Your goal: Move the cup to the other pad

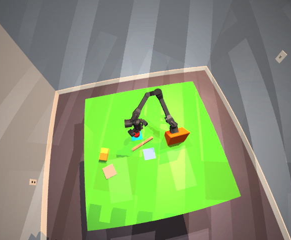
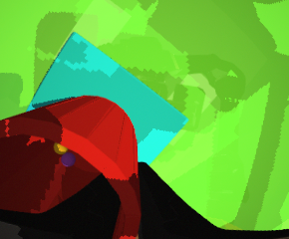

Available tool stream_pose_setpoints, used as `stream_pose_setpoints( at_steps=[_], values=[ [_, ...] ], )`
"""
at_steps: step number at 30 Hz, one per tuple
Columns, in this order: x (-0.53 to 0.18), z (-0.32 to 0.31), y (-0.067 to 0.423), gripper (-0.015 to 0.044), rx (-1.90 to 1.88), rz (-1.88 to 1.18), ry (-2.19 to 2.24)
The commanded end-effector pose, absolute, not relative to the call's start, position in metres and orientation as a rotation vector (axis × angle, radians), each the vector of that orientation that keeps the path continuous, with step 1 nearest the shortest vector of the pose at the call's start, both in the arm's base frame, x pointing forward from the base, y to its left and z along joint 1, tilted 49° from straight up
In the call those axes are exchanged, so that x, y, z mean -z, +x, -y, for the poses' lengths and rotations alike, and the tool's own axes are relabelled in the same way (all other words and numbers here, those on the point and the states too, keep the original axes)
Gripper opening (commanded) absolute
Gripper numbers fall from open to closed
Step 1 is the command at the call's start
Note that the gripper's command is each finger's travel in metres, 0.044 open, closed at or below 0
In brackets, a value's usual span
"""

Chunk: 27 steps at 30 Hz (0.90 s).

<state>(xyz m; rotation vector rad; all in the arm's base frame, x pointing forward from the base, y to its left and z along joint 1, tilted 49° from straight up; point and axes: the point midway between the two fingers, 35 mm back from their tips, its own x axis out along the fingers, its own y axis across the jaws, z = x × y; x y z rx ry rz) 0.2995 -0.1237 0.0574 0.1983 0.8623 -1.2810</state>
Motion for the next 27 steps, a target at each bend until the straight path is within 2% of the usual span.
stream_pose_setpoints(
  at_steps=[1, 6, 27],
  values=[
    [-0.058, 0.124, 0.300, 0.0000, 1.281, -0.862, 0.199],
    [-0.058, 0.124, 0.300, 0.0128, 1.281, -0.862, 0.199],
    [-0.068, 0.110, 0.300, 0.0128, 1.281, -0.865, 0.200]
  ],
)
